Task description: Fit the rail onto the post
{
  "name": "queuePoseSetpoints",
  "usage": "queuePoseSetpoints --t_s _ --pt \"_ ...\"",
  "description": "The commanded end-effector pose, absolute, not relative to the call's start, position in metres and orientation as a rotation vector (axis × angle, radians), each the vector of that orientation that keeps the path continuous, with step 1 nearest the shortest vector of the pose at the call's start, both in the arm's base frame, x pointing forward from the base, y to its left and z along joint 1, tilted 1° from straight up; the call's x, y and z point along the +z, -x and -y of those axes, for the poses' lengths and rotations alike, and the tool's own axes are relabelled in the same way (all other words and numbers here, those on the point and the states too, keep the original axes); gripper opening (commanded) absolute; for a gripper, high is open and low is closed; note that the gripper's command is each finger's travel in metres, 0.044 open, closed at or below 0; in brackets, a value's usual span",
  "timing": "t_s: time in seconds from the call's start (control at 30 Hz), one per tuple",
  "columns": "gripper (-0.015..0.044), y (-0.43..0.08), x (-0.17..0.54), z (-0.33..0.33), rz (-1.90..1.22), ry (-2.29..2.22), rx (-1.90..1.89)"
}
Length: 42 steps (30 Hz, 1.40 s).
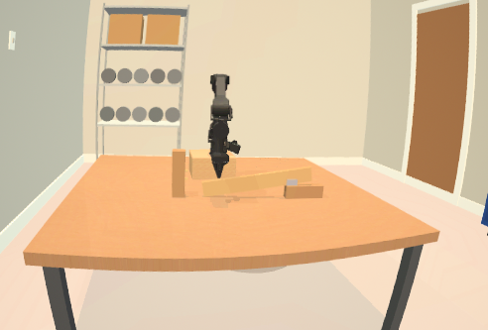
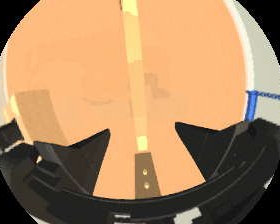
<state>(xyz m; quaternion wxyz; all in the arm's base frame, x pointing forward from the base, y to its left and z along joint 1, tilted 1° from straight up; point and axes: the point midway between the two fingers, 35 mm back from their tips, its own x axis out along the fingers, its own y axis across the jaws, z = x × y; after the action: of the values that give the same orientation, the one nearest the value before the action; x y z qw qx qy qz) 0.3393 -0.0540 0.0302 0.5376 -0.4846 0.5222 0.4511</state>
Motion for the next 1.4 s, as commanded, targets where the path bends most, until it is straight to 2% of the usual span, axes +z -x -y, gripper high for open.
queuePoseSetpoints --t_s 0.0,1.23,1.37 --pt "0.044 -0.339 0.022 0.055 -1.25 1.156 1.083" --pt "0.044 -0.34 -0.036 0.056 -1.25 1.156 1.083" --pt "0.0335 -0.34 -0.036 0.056 -1.25 1.156 1.083"
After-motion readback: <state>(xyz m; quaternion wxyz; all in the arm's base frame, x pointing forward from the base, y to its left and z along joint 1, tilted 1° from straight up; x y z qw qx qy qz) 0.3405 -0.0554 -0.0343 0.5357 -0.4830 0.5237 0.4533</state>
